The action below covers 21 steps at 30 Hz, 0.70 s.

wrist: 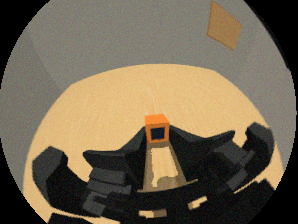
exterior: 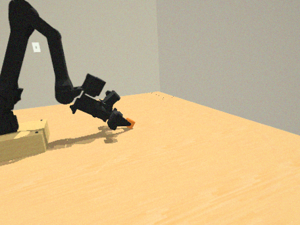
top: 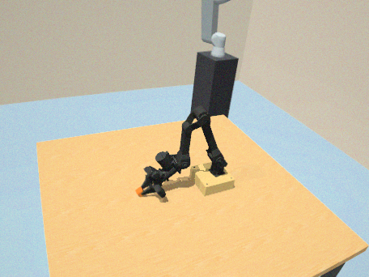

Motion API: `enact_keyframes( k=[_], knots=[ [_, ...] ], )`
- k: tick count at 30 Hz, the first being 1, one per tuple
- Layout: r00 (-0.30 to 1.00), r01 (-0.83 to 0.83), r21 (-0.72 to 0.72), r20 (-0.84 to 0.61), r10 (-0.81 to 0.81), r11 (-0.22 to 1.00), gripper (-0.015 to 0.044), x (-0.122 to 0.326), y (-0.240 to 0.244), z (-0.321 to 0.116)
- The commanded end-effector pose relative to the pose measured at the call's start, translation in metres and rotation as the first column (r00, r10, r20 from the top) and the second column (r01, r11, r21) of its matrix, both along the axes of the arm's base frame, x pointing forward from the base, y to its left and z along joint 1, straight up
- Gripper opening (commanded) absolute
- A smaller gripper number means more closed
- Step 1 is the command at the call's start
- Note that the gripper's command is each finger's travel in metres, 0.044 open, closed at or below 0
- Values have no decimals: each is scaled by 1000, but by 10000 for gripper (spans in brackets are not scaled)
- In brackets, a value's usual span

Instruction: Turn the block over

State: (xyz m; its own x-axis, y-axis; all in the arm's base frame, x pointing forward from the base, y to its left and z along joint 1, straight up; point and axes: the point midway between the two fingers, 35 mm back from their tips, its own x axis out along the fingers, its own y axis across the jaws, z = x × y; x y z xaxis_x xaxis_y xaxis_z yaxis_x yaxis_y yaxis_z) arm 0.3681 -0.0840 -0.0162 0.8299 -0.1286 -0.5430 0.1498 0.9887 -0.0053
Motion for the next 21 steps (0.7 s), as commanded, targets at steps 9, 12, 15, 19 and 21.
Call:
enact_keyframes(
  k=[9, 12, 15, 19, 21],
  knots=[
    [996, 0, -10, 93, 1, 1000, 0, -8, 3, 4],
    [995, 0, -11, 95, 1, 1000, 0, -8, 3, 4],
    [995, 0, -11, 95, 1, 1000, 0, -8, 3, 4],
    [995, 0, -11, 95, 1, 1000, 0, -8, 3, 4],
    [995, 0, -11, 95, 1, 1000, 0, -8, 3, 4]
  ],
)
